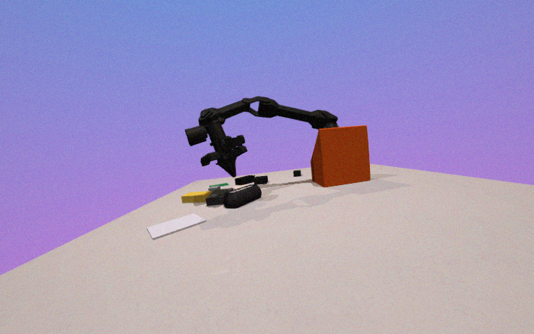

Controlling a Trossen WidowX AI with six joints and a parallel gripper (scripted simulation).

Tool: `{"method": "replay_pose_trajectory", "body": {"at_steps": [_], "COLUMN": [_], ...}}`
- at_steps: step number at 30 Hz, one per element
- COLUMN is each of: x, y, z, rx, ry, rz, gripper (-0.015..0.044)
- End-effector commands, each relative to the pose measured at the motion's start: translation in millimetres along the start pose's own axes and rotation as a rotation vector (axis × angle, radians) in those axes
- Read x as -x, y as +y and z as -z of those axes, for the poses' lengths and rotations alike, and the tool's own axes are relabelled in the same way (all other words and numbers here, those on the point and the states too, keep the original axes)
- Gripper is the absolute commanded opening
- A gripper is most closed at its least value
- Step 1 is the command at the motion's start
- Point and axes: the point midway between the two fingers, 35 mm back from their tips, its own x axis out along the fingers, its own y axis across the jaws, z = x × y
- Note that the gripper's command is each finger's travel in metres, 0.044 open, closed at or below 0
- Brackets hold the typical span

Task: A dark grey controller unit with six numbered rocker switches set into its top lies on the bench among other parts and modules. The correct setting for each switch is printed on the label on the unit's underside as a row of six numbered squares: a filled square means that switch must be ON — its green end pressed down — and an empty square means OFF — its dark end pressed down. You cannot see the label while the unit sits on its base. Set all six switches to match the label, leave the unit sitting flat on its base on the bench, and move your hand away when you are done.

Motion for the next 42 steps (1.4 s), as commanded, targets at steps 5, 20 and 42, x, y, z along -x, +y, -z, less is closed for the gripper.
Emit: {"method": "replay_pose_trajectory", "body": {"at_steps": [5, 20, 42], "x": [2, 1, -6], "y": [0, -3, -28], "z": [0, -1, -13], "rx": [0.045, -0.190, -2.259], "ry": [-0.007, 0.010, 0.018], "rz": [0.003, 0.010, 0.183], "gripper": [0.0000, 0.0131, 0.0440]}}
